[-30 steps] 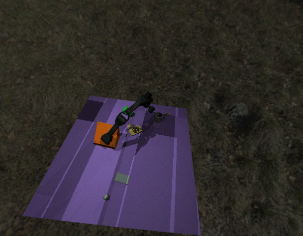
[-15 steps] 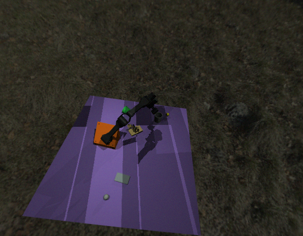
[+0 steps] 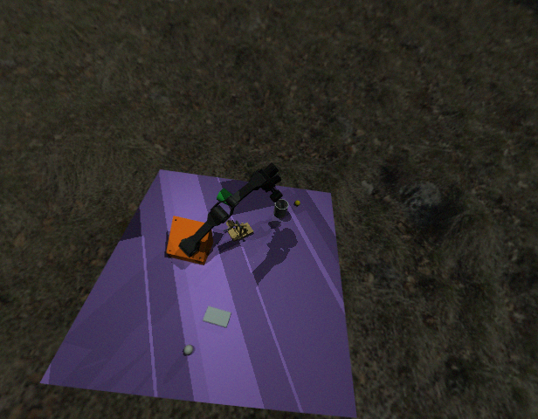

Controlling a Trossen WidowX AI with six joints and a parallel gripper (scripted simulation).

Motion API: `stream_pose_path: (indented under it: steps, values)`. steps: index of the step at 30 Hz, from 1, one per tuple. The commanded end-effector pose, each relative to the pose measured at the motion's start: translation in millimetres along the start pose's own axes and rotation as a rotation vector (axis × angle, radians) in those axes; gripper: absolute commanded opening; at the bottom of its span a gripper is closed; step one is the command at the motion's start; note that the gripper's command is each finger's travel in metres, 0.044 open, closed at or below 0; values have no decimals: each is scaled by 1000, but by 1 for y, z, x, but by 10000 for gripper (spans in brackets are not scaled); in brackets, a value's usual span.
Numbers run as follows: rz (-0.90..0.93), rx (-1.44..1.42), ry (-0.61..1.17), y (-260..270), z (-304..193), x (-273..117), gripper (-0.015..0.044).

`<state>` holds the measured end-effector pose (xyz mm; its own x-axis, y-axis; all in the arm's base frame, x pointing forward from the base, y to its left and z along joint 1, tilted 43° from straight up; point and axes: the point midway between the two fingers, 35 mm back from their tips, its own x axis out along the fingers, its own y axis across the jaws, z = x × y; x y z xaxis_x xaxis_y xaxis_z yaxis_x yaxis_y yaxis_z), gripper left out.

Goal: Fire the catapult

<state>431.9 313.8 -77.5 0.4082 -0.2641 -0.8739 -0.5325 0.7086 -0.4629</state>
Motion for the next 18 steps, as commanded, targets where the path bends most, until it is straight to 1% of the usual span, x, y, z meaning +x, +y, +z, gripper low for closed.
stream_pose_path:
  steps: [1,18]
  values:
    - [-1,1,-5,-1,4,0,440]
    - [0,1,4,0,0,2,440]
